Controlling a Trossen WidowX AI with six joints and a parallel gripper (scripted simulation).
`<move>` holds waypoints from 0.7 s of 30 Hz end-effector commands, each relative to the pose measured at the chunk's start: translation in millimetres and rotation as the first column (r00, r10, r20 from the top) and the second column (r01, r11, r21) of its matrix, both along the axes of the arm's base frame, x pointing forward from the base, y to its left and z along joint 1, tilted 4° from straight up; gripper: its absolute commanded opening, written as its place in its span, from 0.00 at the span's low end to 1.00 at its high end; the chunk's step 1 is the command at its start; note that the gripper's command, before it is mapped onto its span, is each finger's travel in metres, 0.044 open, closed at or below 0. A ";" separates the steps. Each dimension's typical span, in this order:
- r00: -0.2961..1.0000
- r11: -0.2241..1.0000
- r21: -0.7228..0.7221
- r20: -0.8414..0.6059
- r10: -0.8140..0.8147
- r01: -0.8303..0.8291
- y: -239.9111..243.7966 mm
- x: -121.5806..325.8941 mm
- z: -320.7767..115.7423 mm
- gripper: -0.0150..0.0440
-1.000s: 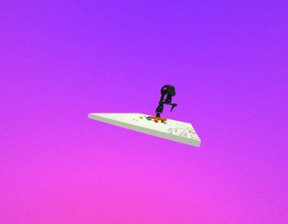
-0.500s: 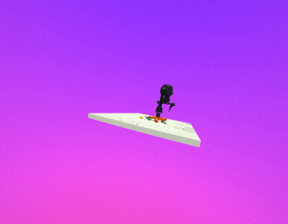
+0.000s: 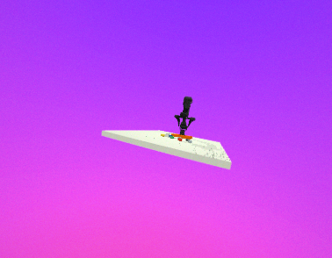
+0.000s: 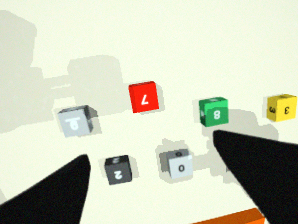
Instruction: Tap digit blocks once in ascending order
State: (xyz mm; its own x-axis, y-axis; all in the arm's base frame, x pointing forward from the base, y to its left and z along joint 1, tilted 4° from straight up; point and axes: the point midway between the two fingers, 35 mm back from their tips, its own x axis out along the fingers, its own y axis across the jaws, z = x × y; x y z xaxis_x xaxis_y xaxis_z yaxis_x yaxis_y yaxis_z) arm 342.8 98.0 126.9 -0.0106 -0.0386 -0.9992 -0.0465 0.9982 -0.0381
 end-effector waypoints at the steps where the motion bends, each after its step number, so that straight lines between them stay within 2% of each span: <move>1: 1.000 1.000 0.002 0.002 0.006 -0.006 -0.1 0.3 0.2 0.93; 12: 1.000 1.000 0.000 0.004 0.010 -0.010 -4.5 -0.3 0.4 0.93; 21: 1.000 1.000 -0.006 0.000 0.008 -0.008 -84.0 -24.9 3.2 0.93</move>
